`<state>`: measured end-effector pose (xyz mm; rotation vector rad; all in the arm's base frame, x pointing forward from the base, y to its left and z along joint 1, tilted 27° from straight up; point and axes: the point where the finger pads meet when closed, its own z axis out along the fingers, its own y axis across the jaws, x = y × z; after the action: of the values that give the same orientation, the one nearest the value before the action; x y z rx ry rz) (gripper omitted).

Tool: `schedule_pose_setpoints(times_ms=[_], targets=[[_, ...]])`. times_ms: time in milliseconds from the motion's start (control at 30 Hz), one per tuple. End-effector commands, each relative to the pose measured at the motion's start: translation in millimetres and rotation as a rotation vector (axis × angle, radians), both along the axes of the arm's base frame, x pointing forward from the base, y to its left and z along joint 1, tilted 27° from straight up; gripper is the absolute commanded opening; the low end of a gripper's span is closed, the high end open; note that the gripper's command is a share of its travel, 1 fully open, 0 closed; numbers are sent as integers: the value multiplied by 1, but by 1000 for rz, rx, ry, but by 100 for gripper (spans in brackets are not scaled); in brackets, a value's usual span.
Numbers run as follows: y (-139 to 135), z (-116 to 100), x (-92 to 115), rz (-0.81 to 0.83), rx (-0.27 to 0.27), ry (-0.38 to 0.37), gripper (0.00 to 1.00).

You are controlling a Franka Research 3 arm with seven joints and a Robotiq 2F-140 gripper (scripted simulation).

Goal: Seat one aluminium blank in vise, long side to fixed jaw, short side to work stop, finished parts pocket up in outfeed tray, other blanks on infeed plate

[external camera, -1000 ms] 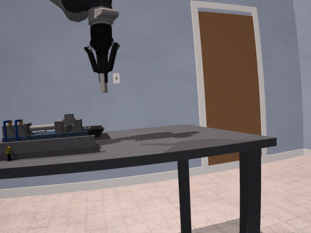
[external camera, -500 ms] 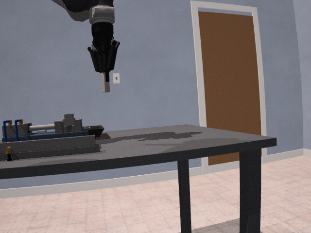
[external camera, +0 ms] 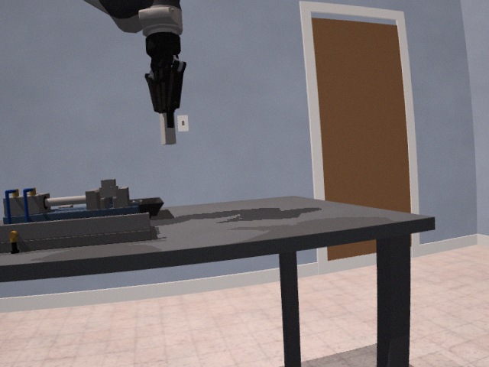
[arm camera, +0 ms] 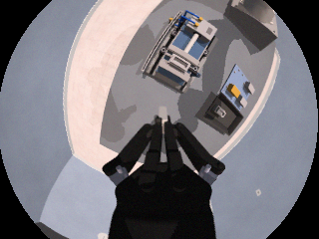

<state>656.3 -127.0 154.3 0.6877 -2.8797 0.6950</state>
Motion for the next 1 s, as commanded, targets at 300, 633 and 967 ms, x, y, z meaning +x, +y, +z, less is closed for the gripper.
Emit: schedule_pose_setpoints(times_ms=[300,633,967], targets=[[-7,4,2,-303,5,-148,0],[-14,9,4,-468,6,-234,0],[-14,9,4,-479,6,-239,0]])
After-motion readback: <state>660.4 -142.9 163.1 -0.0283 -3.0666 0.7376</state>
